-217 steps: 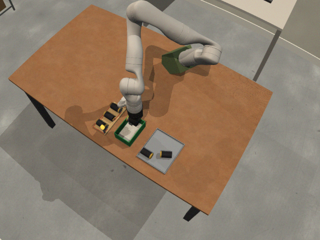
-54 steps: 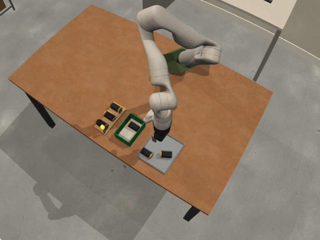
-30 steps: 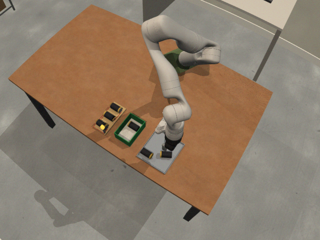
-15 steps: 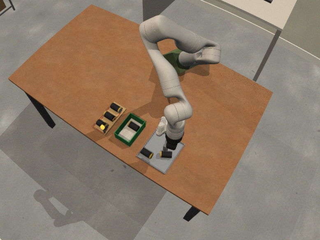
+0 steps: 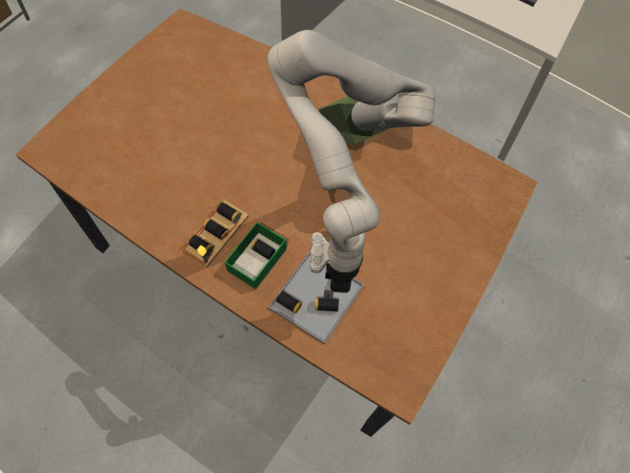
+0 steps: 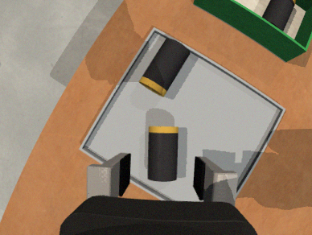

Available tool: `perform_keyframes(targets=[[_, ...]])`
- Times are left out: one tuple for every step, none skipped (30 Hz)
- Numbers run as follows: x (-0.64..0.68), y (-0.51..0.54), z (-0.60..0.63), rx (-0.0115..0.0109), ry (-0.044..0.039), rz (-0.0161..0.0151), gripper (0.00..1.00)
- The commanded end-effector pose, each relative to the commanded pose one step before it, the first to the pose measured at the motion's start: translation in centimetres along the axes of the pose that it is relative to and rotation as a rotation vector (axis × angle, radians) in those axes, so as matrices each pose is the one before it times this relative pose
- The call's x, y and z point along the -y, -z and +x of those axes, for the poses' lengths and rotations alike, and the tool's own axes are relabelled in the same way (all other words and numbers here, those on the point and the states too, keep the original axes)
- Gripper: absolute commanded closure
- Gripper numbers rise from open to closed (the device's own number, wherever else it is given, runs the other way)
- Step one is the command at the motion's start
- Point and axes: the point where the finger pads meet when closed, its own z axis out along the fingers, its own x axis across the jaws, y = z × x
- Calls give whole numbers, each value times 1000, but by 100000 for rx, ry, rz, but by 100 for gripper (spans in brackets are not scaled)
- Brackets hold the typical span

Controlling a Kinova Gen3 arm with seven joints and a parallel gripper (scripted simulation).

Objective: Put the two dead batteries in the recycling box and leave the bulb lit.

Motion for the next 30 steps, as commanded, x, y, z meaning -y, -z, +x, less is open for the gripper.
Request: perform_keyframes(targets=[[4,4,22,100,1372,-300,10],[0,1,-1,3,460,1,10],[0,0,-1,2,296,0,10],[0,0,0,1,161,0,10],[0,0,0,0,62,0,10],[0,0,0,0,9,0,10],[0,0,0,0,0,0,10],[0,0,0,0,0,0,10],[0,0,0,0,0,0,10],[0,0,0,0,0,0,10],[0,0,0,0,0,0,10],[0,0,0,0,0,0,10],[0,0,0,0,0,0,10],[0,-5,0,0,0,0,10],[0,-31,0,0,0,0,10],[0,-77,0,0,-1,0,10],[0,-138,0,0,0,0,10],[-1,-207,0,0,1,0,10],[1,-280,0,0,-1,0,10],[0,-353,0,0,0,0,10],[0,-422,0,0,0,0,10],[0,-484,0,0,0,0,10],[0,-536,0,0,0,0,10],[0,-577,0,0,0,0,10],[0,-604,0,0,0,0,10],[0,-618,0,0,1,0,10],[1,-618,0,1,-1,0,10],[0,-603,0,0,0,0,10],[0,0,0,0,0,0,10],[0,0,0,0,0,0,10]])
